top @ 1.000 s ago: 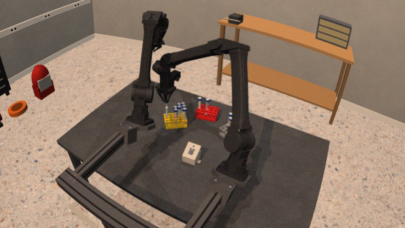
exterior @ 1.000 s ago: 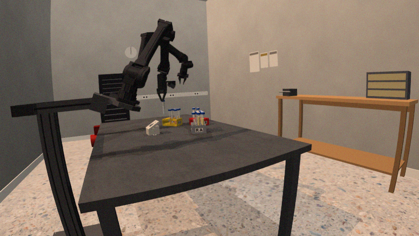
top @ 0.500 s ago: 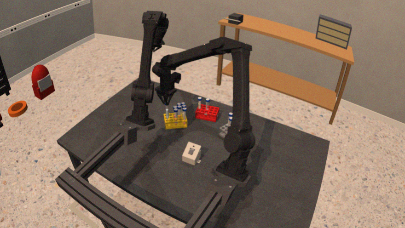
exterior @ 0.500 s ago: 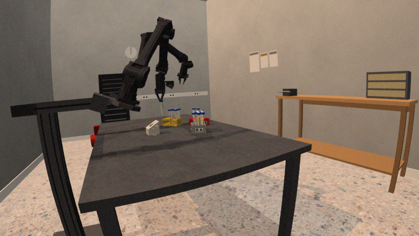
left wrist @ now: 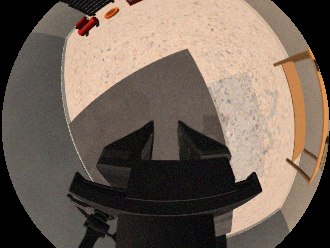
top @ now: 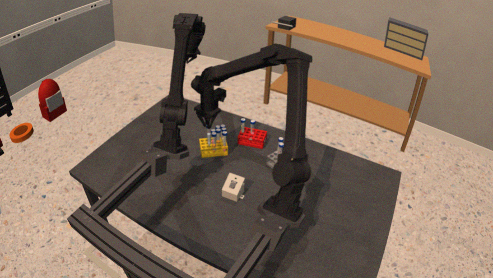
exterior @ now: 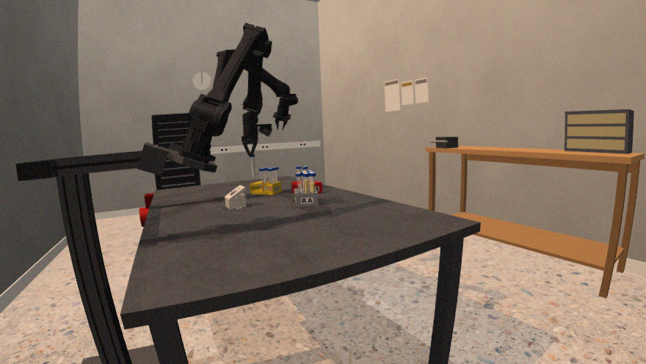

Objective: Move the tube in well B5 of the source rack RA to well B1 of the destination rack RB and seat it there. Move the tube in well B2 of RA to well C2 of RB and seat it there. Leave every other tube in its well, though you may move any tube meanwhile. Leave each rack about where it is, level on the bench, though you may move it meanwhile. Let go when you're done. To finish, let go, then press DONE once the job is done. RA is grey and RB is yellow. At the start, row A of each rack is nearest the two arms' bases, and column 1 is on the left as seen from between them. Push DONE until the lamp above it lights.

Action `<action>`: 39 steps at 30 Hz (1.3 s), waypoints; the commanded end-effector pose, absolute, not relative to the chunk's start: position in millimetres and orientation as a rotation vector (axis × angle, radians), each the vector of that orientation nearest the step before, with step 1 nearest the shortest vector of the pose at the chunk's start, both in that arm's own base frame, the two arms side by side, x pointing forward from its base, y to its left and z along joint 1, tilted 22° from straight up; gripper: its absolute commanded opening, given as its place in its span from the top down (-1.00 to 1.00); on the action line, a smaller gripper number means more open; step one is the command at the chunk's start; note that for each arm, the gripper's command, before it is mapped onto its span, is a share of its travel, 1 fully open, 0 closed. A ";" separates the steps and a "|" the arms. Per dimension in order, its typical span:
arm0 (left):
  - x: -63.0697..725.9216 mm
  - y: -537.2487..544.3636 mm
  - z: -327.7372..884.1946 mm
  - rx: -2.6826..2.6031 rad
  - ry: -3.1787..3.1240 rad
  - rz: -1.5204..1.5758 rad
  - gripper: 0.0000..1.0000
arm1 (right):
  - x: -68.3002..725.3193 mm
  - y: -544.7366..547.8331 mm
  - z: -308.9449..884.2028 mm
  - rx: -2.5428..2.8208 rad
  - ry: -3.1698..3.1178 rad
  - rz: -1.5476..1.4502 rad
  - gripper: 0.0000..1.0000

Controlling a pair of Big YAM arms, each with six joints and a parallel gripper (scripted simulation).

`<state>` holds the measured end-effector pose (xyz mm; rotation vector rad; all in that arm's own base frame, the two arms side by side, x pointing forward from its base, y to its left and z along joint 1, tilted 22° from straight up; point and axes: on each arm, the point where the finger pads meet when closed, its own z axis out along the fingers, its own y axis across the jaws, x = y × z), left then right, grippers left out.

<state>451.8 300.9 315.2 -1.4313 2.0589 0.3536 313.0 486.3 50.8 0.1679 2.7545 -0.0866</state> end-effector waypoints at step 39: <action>456.0 303.5 334.8 -1.418 2.022 0.345 0.40 | 398.4 400.5 103.8 0.165 2.736 -0.045 1.00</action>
